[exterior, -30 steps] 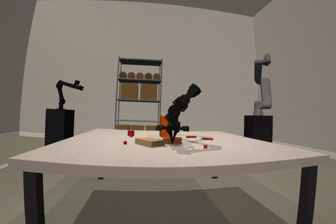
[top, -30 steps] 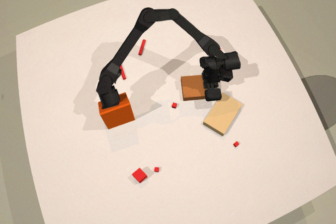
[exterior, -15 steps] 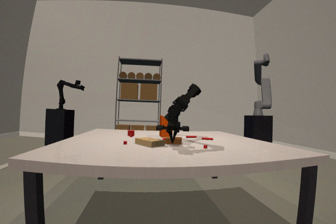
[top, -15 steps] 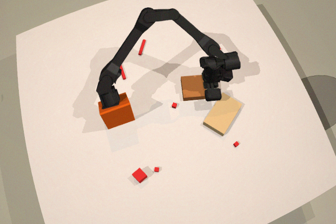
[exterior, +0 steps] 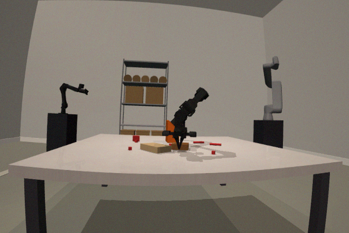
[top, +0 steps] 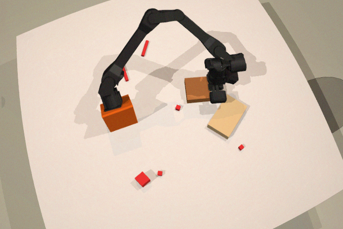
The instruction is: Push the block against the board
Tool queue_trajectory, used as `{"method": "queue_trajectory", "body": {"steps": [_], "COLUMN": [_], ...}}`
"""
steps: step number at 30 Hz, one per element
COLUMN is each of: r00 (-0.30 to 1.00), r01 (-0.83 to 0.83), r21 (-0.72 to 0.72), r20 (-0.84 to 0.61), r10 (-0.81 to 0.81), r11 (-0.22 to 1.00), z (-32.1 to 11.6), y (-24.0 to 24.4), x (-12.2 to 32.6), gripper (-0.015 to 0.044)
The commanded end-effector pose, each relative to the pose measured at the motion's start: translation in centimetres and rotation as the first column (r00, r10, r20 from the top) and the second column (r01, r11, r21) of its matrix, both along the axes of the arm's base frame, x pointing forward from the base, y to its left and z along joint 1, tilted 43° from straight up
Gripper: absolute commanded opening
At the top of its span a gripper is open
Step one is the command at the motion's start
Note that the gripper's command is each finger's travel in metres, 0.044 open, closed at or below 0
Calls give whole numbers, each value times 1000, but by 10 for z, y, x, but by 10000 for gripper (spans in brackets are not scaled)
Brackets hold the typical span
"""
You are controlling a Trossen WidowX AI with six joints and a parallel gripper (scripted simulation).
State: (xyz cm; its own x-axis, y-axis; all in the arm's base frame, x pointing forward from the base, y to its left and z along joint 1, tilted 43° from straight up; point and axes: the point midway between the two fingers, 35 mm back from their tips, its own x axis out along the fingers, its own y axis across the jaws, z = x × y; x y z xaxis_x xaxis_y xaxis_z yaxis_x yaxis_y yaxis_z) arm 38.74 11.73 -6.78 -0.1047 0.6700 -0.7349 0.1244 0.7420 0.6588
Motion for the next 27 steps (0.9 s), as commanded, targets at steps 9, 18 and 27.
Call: {"method": "queue_trajectory", "body": {"steps": [9, 18, 27], "r00": [1000, 1000, 1000], "r01": [3, 3, 4], "r21": [4, 4, 0], "r20": [-1, 0, 0], "r10": [-3, -3, -4], "r11": [1000, 1000, 1000], "z": [-4, -6, 14], "y": [0, -1, -19], "x": [22, 36, 41], "gripper": [0, 0, 0]}}
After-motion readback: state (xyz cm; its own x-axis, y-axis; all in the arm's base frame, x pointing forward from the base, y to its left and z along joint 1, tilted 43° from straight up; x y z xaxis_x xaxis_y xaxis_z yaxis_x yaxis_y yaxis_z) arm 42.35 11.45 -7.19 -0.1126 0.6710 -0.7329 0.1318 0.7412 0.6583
